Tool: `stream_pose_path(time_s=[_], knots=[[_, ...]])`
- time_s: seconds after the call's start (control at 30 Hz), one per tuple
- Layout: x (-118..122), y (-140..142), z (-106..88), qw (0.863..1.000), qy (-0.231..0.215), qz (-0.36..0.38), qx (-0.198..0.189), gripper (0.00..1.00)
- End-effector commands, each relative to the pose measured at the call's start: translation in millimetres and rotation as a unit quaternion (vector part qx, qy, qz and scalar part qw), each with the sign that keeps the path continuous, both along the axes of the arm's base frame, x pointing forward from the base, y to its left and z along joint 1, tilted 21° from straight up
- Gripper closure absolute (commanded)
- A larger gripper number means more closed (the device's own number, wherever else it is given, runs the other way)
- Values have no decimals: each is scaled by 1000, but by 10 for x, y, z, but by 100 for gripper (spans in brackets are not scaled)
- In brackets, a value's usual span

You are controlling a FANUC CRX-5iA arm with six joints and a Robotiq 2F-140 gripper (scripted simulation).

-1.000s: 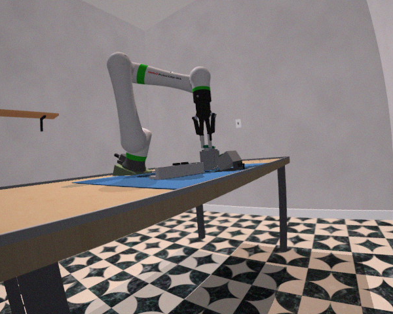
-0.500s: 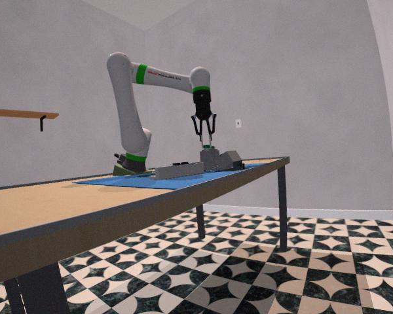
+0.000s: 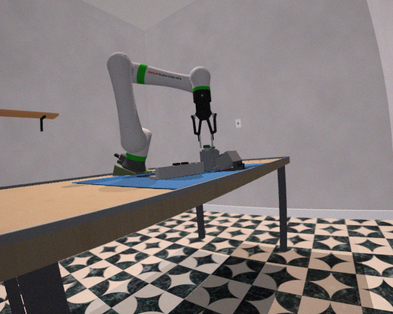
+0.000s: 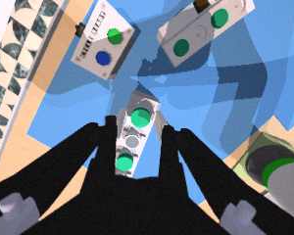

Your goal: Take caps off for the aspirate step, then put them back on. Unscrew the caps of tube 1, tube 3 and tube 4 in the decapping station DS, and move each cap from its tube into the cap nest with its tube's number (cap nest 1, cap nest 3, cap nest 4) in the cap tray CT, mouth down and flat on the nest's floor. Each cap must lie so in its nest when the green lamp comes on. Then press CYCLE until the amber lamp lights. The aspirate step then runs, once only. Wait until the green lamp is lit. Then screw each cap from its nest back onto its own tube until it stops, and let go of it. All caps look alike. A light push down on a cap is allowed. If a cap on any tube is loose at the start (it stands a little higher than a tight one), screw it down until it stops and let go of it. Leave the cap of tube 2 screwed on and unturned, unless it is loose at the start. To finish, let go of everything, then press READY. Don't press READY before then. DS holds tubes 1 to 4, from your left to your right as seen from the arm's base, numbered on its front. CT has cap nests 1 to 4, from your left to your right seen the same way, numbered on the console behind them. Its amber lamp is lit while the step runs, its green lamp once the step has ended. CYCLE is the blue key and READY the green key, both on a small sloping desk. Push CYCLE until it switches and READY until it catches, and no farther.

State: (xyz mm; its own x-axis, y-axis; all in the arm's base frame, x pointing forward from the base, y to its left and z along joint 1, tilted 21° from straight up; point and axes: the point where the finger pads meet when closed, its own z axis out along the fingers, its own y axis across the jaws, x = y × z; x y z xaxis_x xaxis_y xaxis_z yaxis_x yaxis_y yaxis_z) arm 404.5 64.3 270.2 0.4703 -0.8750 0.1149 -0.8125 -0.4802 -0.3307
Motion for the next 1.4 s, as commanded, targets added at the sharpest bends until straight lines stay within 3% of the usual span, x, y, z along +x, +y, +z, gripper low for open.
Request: stream_pose_path(time_s=[0.0, 0.07, 0.1, 0.67, 0.7, 1.17, 1.37], knots=[[-1, 1, 7, 999, 2, -36, 13, 65], [-4, 1, 16, 993, 7, -113, 42, 65], [-6, 1, 21, 992, 8, -119, 44, 65], [-24, 1, 69, 992, 8, -119, 44, 65], [-24, 1, 69, 992, 8, -119, 44, 100], [-24, 1, 69, 992, 8, -119, 44, 100], [-86, -10, 238, 992, 8, -119, 44, 100]])
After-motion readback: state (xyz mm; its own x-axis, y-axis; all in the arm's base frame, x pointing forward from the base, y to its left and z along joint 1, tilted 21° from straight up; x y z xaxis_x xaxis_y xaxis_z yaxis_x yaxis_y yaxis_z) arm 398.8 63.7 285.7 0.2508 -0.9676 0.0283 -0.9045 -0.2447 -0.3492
